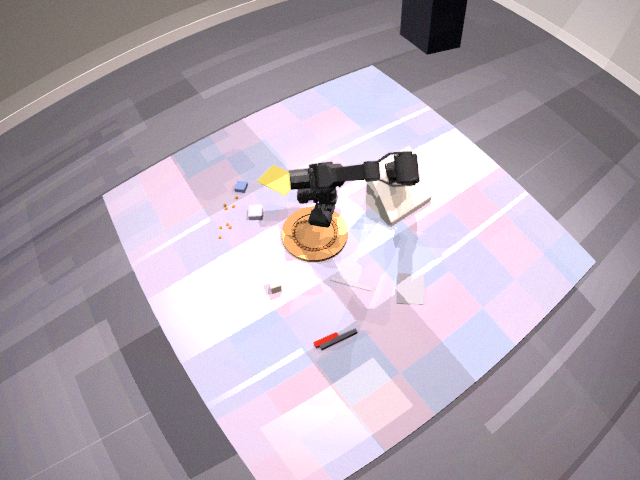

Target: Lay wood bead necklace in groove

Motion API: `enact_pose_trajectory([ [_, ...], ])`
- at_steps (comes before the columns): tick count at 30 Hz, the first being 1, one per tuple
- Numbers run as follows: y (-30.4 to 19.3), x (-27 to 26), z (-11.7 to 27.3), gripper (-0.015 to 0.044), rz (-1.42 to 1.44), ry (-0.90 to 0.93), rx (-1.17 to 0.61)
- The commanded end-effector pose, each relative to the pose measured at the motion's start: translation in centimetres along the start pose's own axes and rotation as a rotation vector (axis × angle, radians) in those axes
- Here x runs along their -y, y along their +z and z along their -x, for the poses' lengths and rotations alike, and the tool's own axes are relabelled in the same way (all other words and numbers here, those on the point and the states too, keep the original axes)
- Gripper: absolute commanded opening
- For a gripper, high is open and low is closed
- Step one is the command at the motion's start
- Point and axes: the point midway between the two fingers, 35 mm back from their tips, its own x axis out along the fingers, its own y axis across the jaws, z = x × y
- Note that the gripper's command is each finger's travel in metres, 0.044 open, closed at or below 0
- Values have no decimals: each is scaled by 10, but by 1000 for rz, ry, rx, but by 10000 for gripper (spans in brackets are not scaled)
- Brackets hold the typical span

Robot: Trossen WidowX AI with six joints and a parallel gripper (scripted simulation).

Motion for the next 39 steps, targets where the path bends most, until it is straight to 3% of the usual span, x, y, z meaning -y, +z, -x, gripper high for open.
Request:
enact_pose_trajectory([
  [1, -1, 1, -5, 0, -2, 0, -4],
  [9, -2, 2, -8, 0, -2, 0, -4],
  [26, -1, 1, -4, 440, -1, -1, -3],
  [39, -1, 1, 2, 440, -2, 0, -4],
])
